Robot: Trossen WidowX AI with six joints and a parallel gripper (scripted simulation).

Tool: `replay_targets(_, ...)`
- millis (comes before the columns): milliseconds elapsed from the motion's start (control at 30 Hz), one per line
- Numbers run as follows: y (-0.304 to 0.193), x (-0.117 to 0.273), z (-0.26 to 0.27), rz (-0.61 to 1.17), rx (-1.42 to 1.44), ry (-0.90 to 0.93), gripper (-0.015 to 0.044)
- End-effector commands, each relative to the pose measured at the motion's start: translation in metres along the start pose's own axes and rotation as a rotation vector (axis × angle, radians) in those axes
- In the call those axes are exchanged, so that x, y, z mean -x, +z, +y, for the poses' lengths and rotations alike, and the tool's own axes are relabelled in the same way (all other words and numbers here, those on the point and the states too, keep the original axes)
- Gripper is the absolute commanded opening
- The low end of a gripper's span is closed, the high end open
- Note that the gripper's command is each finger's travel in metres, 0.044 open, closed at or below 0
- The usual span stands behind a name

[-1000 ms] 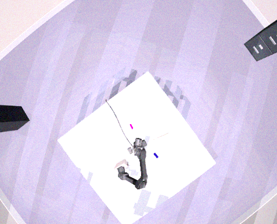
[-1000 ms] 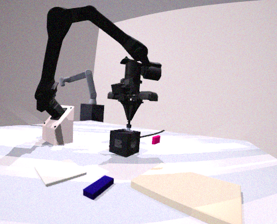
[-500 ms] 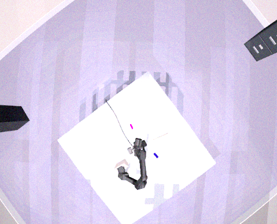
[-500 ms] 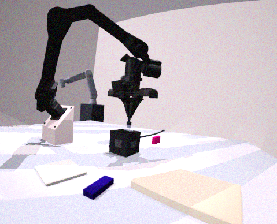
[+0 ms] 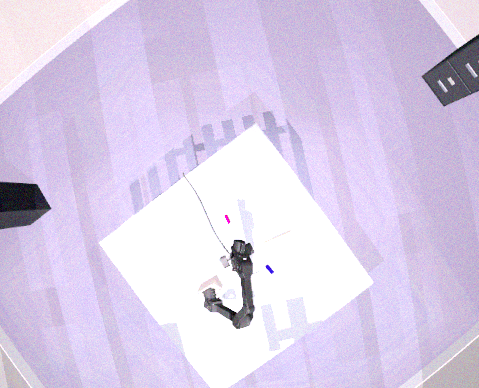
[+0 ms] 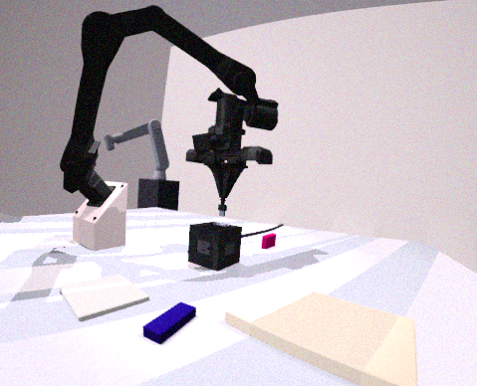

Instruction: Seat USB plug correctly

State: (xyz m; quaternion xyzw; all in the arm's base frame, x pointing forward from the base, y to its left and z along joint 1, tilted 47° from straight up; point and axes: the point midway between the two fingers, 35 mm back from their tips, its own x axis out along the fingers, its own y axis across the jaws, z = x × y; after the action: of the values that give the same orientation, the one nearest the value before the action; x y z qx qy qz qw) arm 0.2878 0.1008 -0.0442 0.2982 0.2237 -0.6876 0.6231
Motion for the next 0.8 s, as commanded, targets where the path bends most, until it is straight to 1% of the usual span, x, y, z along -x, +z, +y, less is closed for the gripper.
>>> replay_targets(0, -0.0002, 0.0032, -0.0001, 0.002, -0.004, -0.003, 0.0000)
replay_targets(267, -0.0001, 0.0035, -0.0001, 0.001, 0.040, -0.001, 0.0000)
replay_targets(767, 0.0000, 0.0027, 0.0000, 0.000, 0.432, 0.000, 0.0000)
